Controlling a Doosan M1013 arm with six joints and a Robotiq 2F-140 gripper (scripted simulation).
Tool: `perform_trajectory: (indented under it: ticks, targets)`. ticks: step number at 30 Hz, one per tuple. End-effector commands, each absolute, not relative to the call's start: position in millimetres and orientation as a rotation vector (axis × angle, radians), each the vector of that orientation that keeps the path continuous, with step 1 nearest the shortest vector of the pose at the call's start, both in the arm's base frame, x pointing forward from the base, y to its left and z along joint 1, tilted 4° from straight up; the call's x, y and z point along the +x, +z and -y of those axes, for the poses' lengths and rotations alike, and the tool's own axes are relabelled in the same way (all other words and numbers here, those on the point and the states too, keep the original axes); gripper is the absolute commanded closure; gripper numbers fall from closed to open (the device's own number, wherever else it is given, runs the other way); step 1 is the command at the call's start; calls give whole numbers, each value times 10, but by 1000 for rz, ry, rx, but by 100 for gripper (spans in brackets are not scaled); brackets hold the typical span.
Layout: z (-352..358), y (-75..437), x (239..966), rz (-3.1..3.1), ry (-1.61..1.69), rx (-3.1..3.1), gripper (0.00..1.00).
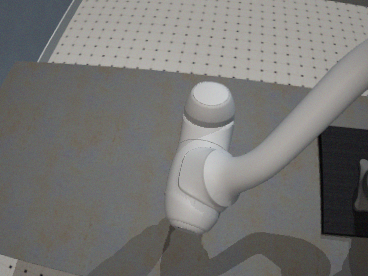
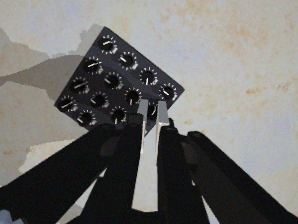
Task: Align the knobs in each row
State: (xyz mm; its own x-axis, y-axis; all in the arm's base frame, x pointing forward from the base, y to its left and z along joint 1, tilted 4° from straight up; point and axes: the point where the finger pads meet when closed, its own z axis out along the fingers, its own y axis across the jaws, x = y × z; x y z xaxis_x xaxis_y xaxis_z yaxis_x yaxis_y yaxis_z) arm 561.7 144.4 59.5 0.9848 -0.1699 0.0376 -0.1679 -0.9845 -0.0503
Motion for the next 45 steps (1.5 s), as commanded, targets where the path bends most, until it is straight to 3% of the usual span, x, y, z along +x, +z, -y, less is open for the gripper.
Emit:
perform_trajectory:
  ticks: [1, 45]
  targets:
    - [-1444, 595, 5617, -88, -67, -3090, 95]
    - [-1444, 595, 5617, 1169, -93, -2884, 95]
